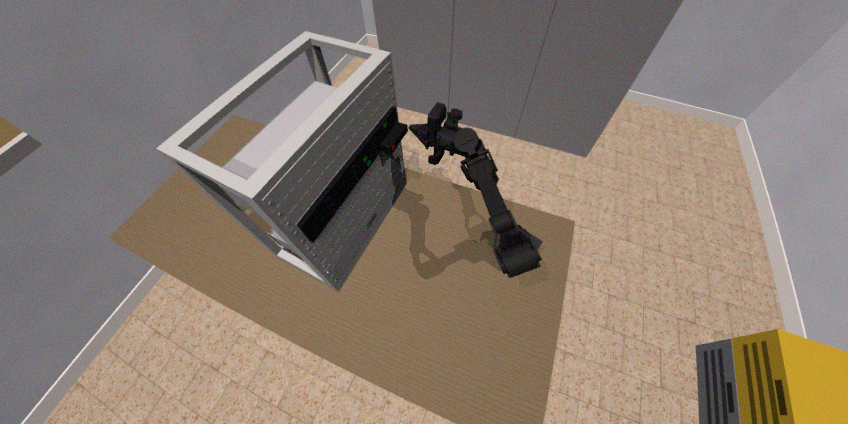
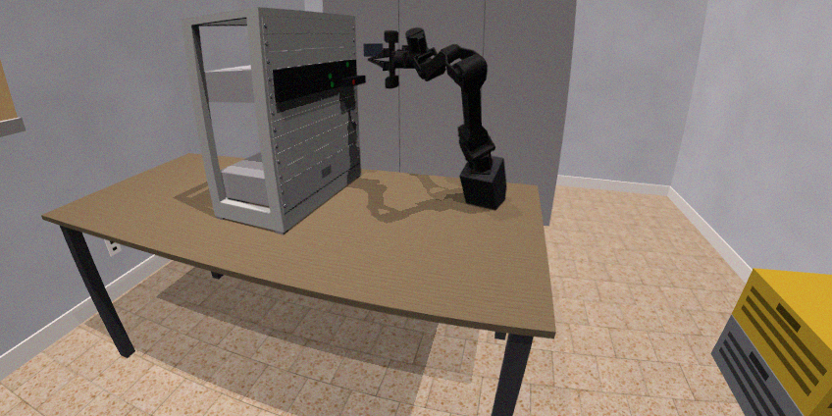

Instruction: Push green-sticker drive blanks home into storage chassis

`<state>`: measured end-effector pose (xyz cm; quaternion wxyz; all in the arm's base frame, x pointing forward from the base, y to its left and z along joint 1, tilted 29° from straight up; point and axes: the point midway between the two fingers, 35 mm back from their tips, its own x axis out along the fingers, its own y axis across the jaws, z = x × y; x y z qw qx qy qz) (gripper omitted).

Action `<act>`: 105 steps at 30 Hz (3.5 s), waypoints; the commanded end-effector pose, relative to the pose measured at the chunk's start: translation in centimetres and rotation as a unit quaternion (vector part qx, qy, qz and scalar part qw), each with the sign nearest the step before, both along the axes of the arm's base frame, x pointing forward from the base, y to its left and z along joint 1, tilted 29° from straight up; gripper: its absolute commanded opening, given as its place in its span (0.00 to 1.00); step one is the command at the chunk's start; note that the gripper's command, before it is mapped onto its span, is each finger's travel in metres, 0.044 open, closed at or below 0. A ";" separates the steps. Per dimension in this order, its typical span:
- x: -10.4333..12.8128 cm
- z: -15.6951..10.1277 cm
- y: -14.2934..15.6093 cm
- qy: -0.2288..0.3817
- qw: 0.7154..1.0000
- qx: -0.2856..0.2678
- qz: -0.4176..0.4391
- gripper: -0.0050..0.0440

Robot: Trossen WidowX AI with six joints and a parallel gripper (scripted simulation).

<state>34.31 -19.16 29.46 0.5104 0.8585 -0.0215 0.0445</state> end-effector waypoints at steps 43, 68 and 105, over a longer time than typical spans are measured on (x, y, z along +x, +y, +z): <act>-15.6 -2.7 0.5 -0.005 1.000 -0.004 0.000 0.10; -16.0 -2.8 0.5 -0.005 1.000 -0.004 0.000 0.10; -16.0 -2.8 0.5 -0.005 1.000 -0.004 0.000 0.10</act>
